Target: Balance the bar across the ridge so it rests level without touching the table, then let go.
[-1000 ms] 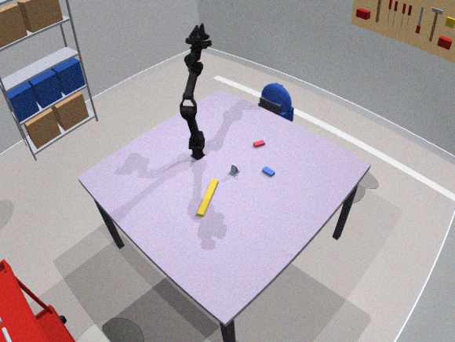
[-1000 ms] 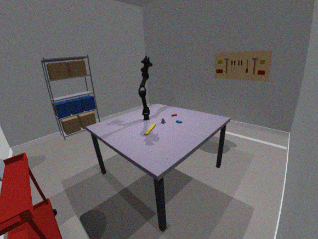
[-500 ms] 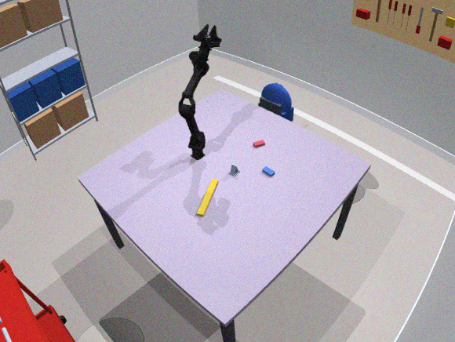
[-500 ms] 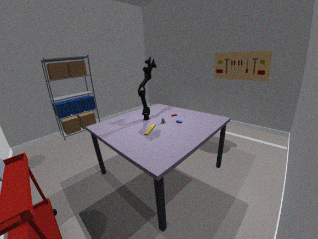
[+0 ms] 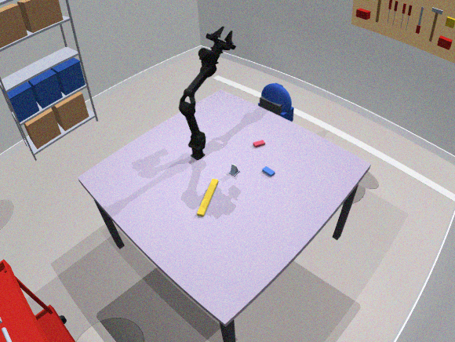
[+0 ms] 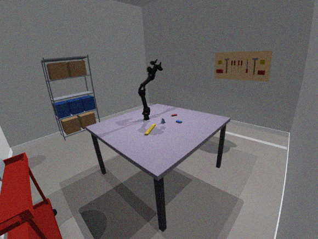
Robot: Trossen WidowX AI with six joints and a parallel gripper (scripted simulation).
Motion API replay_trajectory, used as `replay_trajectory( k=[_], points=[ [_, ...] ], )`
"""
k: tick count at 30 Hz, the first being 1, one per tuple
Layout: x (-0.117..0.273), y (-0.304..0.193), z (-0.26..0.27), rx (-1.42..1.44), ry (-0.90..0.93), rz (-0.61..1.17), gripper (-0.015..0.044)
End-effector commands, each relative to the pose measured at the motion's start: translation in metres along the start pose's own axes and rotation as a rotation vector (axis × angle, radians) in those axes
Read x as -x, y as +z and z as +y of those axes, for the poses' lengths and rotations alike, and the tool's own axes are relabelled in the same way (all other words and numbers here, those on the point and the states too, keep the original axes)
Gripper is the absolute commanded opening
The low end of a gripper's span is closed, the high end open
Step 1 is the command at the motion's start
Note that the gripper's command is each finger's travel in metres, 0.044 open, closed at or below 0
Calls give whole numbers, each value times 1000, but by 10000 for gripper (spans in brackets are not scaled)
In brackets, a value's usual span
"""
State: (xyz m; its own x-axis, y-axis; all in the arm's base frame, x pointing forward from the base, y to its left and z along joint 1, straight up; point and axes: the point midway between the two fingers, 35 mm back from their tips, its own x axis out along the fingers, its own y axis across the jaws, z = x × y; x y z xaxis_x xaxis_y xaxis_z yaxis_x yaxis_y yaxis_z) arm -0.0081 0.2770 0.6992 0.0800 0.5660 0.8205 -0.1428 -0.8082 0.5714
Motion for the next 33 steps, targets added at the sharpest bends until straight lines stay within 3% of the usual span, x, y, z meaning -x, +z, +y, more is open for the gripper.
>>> replay_trajectory(
  k=[1,17,33],
  points=[
    [-2,11,-21,78,-58,-14,315],
    [6,84,-98,342,-320,-125,315],
    [36,172,-137,594,-541,-243,315]
  ],
)
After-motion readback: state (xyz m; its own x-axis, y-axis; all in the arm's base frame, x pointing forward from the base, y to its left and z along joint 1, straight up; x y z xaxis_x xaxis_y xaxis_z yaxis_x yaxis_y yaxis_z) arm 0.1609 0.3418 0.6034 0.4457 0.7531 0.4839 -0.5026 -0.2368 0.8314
